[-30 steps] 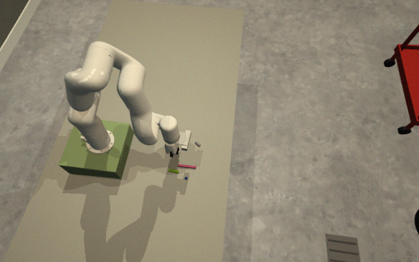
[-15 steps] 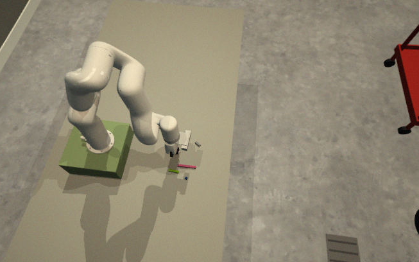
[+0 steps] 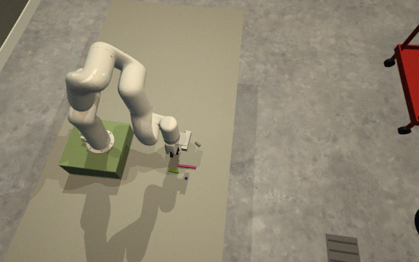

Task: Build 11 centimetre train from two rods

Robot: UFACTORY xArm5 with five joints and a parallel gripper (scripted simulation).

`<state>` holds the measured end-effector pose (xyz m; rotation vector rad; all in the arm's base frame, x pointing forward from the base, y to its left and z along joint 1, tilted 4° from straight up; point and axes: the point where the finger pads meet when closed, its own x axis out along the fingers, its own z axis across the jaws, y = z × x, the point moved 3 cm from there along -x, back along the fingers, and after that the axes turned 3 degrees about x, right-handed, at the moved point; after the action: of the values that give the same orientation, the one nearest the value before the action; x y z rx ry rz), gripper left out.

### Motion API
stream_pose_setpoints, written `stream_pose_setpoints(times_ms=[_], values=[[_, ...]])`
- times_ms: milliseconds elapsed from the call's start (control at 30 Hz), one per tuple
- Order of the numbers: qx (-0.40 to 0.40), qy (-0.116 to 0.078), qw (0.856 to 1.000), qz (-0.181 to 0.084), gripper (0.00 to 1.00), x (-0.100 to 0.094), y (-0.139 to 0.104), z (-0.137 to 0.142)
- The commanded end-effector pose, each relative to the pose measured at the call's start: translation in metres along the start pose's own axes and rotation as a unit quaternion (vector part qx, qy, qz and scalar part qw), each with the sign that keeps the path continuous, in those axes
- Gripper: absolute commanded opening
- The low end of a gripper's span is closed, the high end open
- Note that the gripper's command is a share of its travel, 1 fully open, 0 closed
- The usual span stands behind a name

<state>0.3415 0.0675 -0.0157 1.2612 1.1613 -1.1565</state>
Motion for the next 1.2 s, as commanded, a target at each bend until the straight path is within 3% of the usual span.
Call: stream_pose_setpoints(times_ms=[0,1167], values=[[0.0,0.0,1.0,0.001,0.04,0.0026,0.0011,0.0006],[0.0,0.0,1.0,0.001,0.04,0.0084,0.0011,0.0007]])
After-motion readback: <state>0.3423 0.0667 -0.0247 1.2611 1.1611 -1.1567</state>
